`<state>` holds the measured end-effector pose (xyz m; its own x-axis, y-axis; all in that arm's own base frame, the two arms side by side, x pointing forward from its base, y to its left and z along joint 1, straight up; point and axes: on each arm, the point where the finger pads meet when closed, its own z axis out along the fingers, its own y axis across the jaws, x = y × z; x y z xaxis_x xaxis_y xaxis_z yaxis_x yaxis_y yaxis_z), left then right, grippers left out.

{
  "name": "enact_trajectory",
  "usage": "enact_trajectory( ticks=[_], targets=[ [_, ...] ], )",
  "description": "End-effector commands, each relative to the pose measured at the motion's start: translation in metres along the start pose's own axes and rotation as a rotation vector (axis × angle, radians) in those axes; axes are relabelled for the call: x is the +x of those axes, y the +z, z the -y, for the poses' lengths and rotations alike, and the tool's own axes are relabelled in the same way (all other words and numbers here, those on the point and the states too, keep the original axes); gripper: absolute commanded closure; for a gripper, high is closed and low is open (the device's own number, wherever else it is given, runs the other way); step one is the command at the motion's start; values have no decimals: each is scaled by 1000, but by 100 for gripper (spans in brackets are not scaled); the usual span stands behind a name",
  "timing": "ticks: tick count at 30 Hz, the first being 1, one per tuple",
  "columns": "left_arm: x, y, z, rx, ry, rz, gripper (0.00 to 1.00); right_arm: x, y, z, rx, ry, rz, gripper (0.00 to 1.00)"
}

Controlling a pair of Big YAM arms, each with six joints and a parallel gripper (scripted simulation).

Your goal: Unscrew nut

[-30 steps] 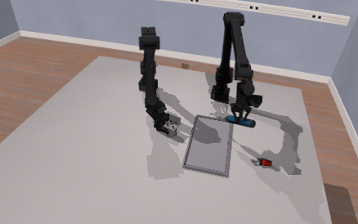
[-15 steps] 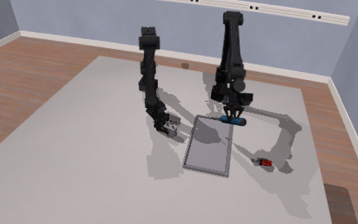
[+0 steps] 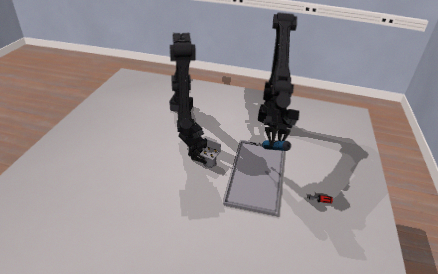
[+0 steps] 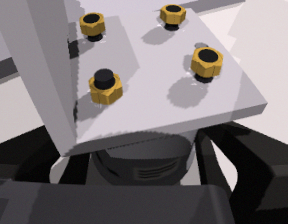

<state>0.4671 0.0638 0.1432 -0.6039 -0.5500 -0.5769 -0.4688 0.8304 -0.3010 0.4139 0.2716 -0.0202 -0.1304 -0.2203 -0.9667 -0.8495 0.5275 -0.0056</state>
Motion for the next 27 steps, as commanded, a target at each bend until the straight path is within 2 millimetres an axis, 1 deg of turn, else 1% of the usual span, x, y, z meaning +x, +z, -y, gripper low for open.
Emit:
enact_trajectory(
  ticks=[1, 2, 3, 4, 6, 7, 8, 12, 14, 15, 16, 18, 19, 20, 21, 23, 24, 27],
  targets=[
    [-18, -17, 28, 75, 68, 95, 58, -5, 3, 3, 2, -4, 11, 41],
    [-43, -26, 42, 97, 67, 138, 58, -5, 3, 3, 2, -4, 11, 41],
    [-50, -29, 45, 103, 67, 150, 58, -5, 3, 3, 2, -4, 11, 41],
    [-55, -29, 36, 89, 52, 157, 58, -5, 3, 3, 2, -4, 11, 41],
    [-55, -29, 36, 89, 52, 157, 58, -5, 3, 3, 2, -4, 11, 41],
    [-19, -18, 33, 86, 79, 106, 58, -5, 3, 3, 2, -4, 11, 41],
    [-15, -20, 35, 94, 91, 110, 58, -5, 3, 3, 2, -4, 11, 41],
    [-9, -25, 50, 134, 138, 141, 58, -5, 3, 3, 2, -4, 11, 41],
    [-28, -37, 71, 174, 159, 195, 58, -5, 3, 3, 2, -4, 11, 41],
    [-21, -36, 71, 179, 171, 193, 58, -5, 3, 3, 2, -4, 11, 41],
    [-4, -31, 66, 175, 184, 173, 58, -5, 3, 3, 2, -4, 11, 41],
    [0, -33, 72, 194, 208, 186, 58, -5, 3, 3, 2, -4, 11, 41],
    [-24, -43, 87, 216, 205, 229, 58, -5, 3, 3, 2, -4, 11, 41],
    [-31, -47, 91, 222, 205, 242, 58, -5, 3, 3, 2, -4, 11, 41],
    [-36, -46, 83, 208, 192, 248, 58, -5, 3, 3, 2, -4, 11, 41],
    [-36, -46, 83, 208, 192, 248, 58, -5, 3, 3, 2, -4, 11, 41],
    [0, -33, 77, 204, 219, 194, 58, -5, 3, 3, 2, -4, 11, 41],
    [7, -40, 86, 234, 251, 218, 58, -5, 3, 3, 2, -4, 11, 41]
  ],
)
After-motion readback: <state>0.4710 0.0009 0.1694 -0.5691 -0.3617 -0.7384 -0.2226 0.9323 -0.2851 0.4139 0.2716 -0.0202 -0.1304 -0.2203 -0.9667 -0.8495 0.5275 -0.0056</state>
